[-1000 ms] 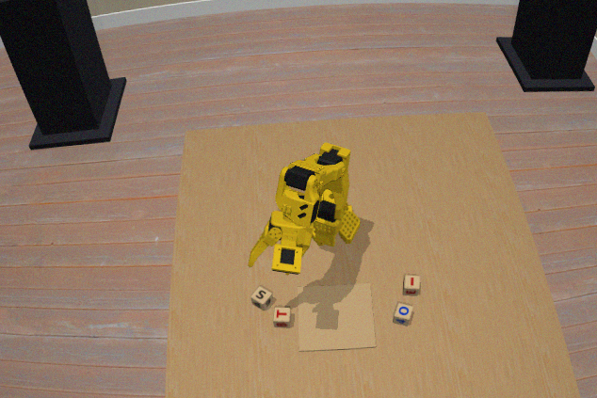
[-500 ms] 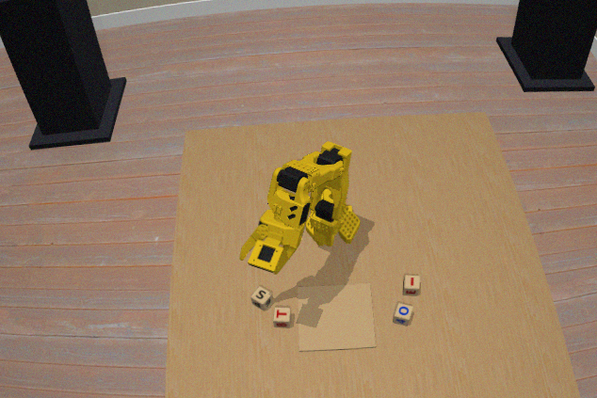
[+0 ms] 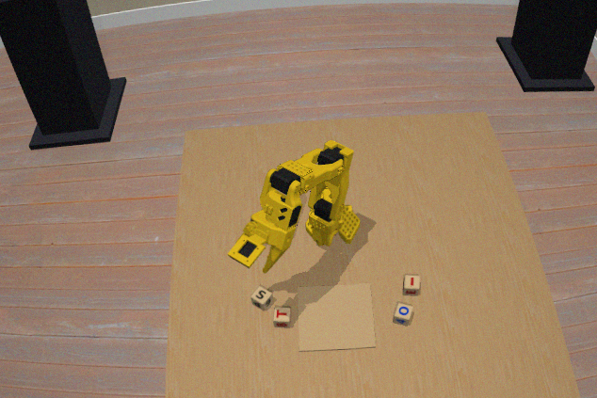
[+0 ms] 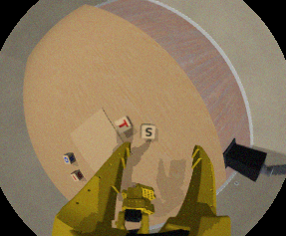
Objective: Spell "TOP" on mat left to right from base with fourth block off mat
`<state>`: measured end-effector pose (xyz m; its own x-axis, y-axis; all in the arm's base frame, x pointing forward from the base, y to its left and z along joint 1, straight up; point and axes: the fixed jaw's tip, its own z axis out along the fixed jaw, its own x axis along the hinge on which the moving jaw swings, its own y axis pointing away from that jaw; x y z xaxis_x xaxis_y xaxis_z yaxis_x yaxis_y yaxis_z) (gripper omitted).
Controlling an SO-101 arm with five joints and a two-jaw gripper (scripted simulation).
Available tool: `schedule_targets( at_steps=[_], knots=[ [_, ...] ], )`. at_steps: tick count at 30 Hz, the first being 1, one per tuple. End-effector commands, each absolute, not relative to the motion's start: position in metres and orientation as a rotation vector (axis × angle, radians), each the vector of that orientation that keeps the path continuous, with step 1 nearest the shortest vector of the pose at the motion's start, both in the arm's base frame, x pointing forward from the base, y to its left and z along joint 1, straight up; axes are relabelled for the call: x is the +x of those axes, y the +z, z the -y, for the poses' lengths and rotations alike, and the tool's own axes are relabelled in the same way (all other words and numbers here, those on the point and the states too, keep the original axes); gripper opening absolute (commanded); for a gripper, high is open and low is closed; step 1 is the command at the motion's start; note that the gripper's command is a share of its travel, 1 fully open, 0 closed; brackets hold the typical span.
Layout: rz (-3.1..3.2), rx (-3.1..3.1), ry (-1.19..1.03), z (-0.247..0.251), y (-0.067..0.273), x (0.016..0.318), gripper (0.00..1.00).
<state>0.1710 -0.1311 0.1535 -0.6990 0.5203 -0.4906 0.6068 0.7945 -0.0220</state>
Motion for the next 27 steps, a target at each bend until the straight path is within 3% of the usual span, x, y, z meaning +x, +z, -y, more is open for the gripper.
schedule_targets(
  at_steps=[1, 8, 27],
  knots=[
    [-2.416, 0.838, -0.287, 0.134, 0.171, 0.172, 0.35],
    [-2.472, 0.858, -0.262, 0.136, 0.159, 0.174, 0.35],
    [-2.855, 0.991, -0.069, 0.136, 0.078, 0.174, 0.35]
  ],
)
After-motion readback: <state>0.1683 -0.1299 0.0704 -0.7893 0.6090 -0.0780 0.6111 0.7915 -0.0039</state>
